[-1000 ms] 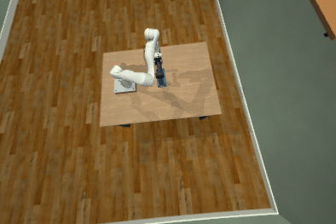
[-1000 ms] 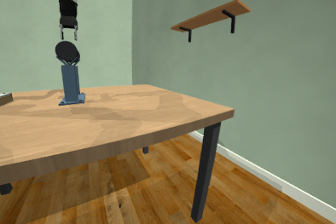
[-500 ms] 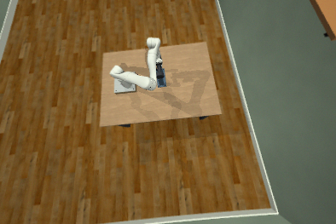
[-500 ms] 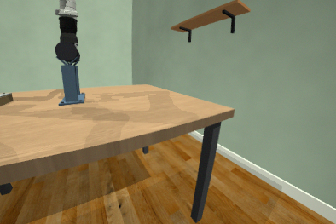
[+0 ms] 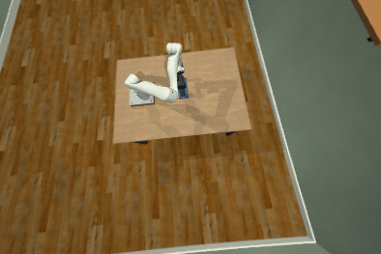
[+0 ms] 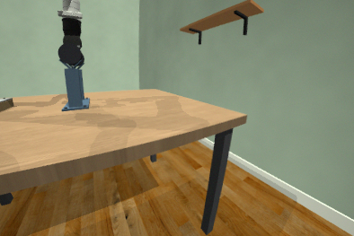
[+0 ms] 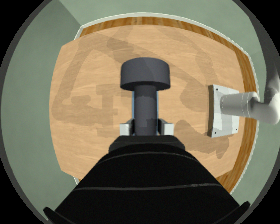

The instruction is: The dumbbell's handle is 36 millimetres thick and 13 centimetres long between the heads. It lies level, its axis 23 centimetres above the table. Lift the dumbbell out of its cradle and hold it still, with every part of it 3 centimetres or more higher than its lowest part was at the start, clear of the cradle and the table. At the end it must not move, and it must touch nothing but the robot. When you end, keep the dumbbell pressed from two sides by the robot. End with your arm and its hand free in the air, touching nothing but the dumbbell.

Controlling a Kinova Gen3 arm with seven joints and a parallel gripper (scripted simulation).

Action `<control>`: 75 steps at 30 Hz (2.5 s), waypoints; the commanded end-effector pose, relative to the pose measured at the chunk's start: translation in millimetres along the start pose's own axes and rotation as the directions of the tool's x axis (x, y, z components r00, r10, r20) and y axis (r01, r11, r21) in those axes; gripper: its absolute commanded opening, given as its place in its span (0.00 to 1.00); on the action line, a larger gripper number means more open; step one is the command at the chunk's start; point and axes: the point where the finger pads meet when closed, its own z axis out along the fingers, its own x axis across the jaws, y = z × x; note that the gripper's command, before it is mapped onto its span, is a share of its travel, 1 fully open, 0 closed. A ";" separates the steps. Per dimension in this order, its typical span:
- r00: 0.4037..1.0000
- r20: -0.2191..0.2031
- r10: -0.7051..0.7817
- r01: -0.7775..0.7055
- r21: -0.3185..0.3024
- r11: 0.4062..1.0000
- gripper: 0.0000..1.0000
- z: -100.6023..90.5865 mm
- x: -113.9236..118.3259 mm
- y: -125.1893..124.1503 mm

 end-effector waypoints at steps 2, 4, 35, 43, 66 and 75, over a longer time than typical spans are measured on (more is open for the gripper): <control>1.000 0.001 0.000 0.000 0.000 1.000 0.00 -0.6 -0.2 0.1; 1.000 0.001 0.000 0.000 0.000 1.000 0.00 -0.6 -0.2 0.1; 1.000 0.001 0.000 0.000 0.000 1.000 0.00 -0.9 -0.2 0.1; 1.000 0.001 0.000 0.000 0.000 1.000 0.00 -3.7 -0.2 0.1; 1.000 0.002 0.001 -0.001 0.000 1.000 0.00 -44.5 0.4 0.4; 1.000 0.002 0.000 0.000 0.000 1.000 0.00 -68.4 0.9 0.5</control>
